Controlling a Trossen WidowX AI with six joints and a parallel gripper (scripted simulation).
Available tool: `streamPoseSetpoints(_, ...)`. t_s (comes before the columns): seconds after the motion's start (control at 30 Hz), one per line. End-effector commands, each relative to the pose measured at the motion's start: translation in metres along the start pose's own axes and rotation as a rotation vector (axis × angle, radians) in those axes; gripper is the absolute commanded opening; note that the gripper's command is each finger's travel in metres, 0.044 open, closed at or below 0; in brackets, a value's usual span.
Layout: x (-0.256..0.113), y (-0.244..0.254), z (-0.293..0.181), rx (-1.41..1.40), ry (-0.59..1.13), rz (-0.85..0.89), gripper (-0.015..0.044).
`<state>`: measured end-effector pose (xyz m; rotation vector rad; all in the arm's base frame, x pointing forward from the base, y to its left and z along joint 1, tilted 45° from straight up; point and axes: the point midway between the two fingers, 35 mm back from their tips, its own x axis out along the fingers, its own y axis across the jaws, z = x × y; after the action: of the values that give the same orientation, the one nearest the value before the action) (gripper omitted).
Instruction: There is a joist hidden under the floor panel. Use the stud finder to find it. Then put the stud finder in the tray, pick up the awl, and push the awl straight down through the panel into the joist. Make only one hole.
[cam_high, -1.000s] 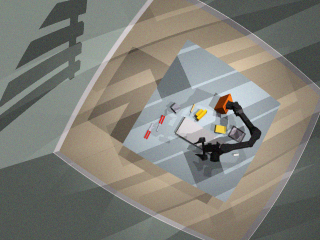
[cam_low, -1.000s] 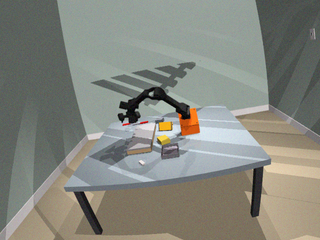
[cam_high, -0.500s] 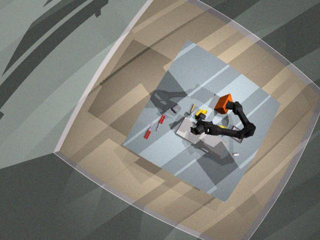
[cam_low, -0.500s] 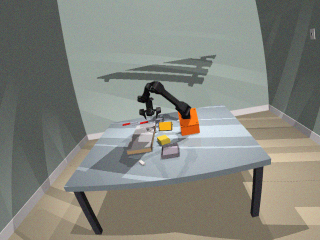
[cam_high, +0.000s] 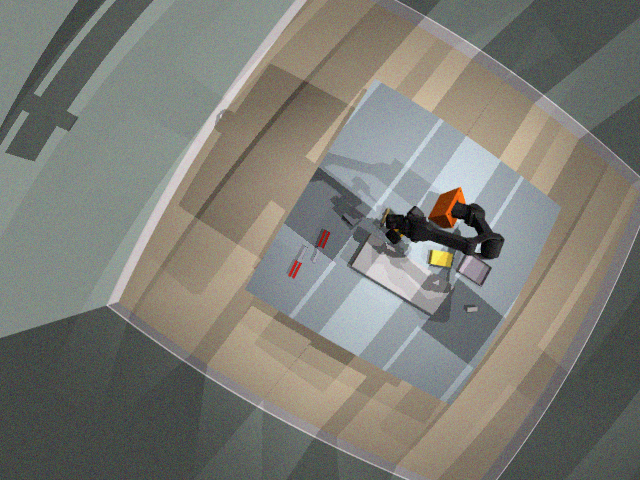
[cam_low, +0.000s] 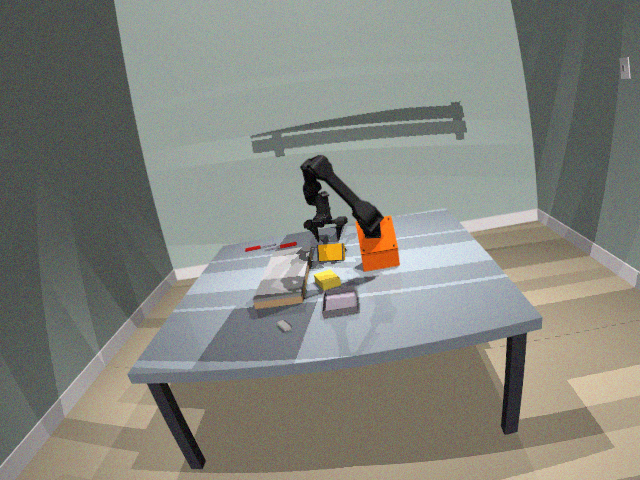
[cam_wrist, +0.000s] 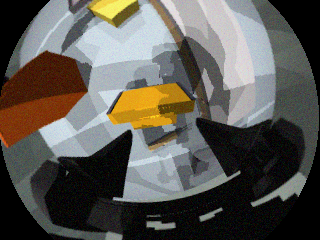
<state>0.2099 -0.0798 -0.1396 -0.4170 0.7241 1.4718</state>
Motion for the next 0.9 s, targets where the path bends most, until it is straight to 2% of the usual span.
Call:
streamPoseSetpoints(0.0, 0.002, 0.004, 0.001, 0.01, -0.021, 0.001, 0.044)
streamPoseSetpoints(0.4, 0.003, 0.014, -0.004, 0.011, -0.021, 0.002, 0.044)
streamPoseSetpoints(0.87, 0.025, 0.013, -0.006, 0.011, -0.021, 0.001, 0.044)
